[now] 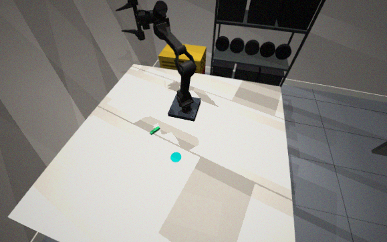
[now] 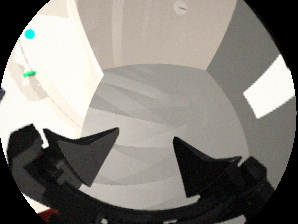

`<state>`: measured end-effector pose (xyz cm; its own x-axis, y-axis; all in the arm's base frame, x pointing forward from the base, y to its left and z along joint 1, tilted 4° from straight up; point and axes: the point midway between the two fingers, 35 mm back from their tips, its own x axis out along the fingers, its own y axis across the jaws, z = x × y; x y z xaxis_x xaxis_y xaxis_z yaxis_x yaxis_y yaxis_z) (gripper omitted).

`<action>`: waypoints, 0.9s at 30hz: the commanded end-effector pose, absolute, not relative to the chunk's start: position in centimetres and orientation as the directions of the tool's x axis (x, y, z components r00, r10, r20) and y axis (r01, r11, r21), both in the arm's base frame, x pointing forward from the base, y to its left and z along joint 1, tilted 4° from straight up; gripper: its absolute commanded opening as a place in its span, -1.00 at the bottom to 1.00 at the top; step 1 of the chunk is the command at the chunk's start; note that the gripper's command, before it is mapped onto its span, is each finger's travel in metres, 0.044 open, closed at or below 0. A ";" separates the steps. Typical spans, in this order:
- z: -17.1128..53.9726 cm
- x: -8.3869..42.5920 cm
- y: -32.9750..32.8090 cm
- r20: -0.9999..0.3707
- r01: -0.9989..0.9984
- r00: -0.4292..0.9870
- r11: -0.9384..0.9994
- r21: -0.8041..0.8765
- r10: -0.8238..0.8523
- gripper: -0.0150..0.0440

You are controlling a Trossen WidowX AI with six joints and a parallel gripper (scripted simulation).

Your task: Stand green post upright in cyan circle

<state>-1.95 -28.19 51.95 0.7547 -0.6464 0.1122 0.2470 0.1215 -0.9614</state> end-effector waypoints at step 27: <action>38.3 15.0 -37.3 -0.129 0.609 0.770 0.780 -0.142 -0.625 0.30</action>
<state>12.36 -37.32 41.57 0.7625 -0.6465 -0.0238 0.6204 0.7411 -0.2567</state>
